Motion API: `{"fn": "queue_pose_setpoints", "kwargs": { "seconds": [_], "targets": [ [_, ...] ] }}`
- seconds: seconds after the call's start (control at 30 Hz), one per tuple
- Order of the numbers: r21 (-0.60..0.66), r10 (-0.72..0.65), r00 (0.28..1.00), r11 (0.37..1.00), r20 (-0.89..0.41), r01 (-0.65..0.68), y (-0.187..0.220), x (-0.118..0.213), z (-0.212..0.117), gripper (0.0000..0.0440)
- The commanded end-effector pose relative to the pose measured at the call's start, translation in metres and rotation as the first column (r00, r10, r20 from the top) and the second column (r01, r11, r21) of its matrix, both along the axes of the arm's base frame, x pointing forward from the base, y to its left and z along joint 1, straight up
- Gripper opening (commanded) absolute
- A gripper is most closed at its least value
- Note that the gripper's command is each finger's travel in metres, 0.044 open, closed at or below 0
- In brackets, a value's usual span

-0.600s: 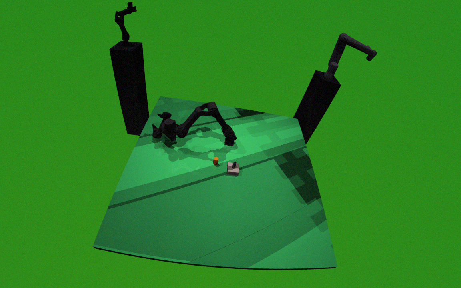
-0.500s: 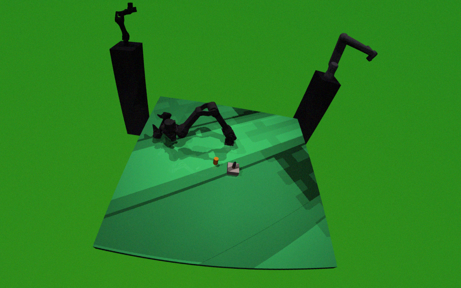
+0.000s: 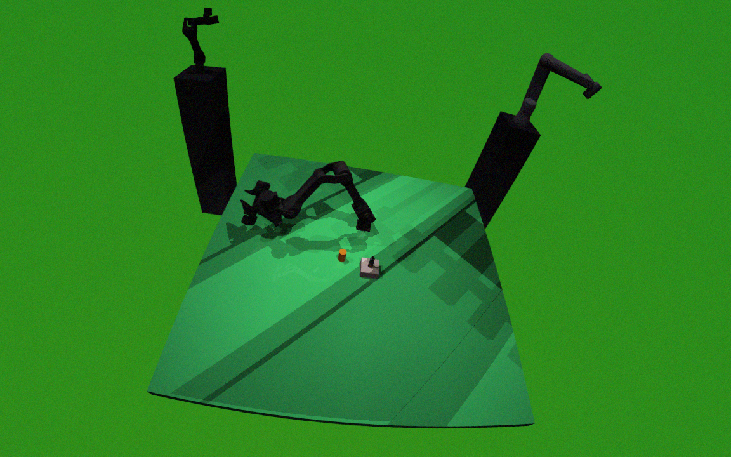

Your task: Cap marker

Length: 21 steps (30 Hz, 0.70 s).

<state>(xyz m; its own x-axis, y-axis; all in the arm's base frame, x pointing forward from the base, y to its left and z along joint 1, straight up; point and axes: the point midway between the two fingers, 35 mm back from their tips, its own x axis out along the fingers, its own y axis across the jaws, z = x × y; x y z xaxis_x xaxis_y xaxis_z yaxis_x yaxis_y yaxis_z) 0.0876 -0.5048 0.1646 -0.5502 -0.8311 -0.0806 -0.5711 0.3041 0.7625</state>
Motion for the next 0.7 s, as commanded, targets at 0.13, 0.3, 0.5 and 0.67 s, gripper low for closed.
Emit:
{"fn": "queue_pose_setpoints", "kwargs": {
  "seconds": [0.13, 0.3, 0.5, 0.67],
  "targets": [
    [0.011, 0.075, 0.996, 0.997, 0.046, -0.075, 0.004, 0.025, 0.01, 0.0211],
    [0.023, 0.114, 0.991, 0.993, 0.07, -0.116, 0.008, 0.039, 0.014, 0.022],
    [0.038, 0.158, 0.982, 0.986, 0.099, -0.163, 0.013, 0.056, 0.018, 0.0229],
    [0.052, 0.193, 0.973, 0.978, 0.124, -0.201, 0.018, 0.071, 0.021, 0.0237]
  ]
}}
